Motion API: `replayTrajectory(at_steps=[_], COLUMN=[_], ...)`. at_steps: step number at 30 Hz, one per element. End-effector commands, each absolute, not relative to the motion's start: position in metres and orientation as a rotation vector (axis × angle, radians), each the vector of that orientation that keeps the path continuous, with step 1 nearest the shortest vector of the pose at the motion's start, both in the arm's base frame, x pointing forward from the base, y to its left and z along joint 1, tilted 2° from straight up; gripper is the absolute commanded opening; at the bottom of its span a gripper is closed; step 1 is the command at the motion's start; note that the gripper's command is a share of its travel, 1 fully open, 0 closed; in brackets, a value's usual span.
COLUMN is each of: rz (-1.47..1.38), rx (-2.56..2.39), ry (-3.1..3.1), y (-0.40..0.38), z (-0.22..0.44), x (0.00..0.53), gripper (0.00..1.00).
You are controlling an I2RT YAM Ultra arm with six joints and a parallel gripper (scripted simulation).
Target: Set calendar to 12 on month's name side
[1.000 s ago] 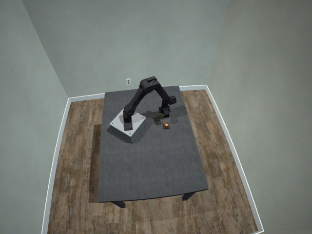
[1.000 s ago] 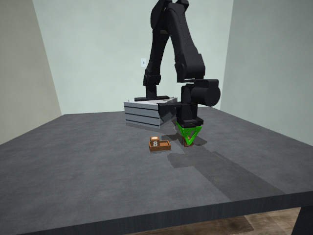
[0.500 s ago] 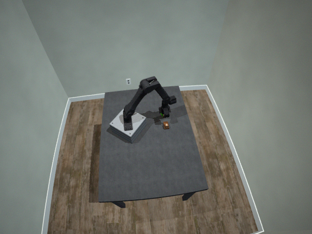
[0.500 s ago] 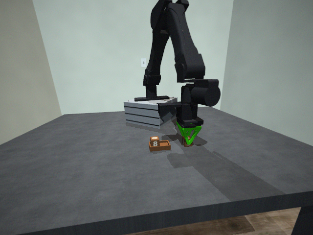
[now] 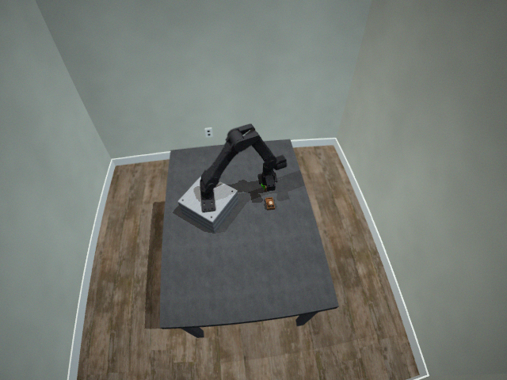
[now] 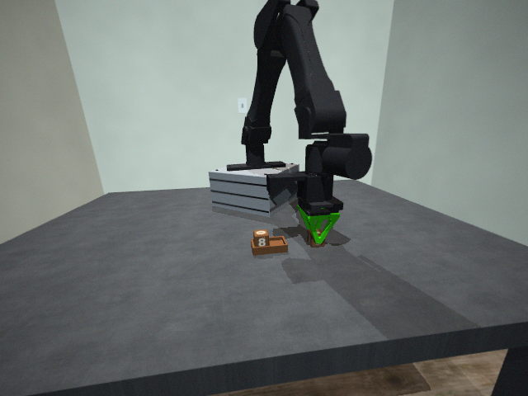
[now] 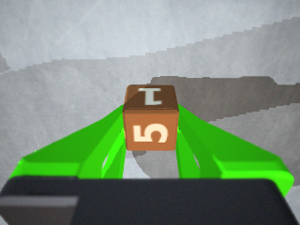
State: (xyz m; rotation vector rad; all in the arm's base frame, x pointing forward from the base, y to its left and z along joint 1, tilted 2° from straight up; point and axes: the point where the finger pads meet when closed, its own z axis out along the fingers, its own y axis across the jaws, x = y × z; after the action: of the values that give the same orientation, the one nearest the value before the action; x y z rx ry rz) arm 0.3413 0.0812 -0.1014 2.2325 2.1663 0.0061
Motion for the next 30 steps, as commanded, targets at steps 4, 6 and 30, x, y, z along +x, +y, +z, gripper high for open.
replayTrajectory(at_steps=[4,6,30], rz=[0.018,0.018,0.018], rx=[2.229,2.229,2.229], ry=[2.163,2.163,2.163], y=[0.0816,0.0816,0.0816], z=[-0.099,-0.099,-0.099], x=[0.3437,0.3437,0.3437], gripper=[0.26,0.26,0.45])
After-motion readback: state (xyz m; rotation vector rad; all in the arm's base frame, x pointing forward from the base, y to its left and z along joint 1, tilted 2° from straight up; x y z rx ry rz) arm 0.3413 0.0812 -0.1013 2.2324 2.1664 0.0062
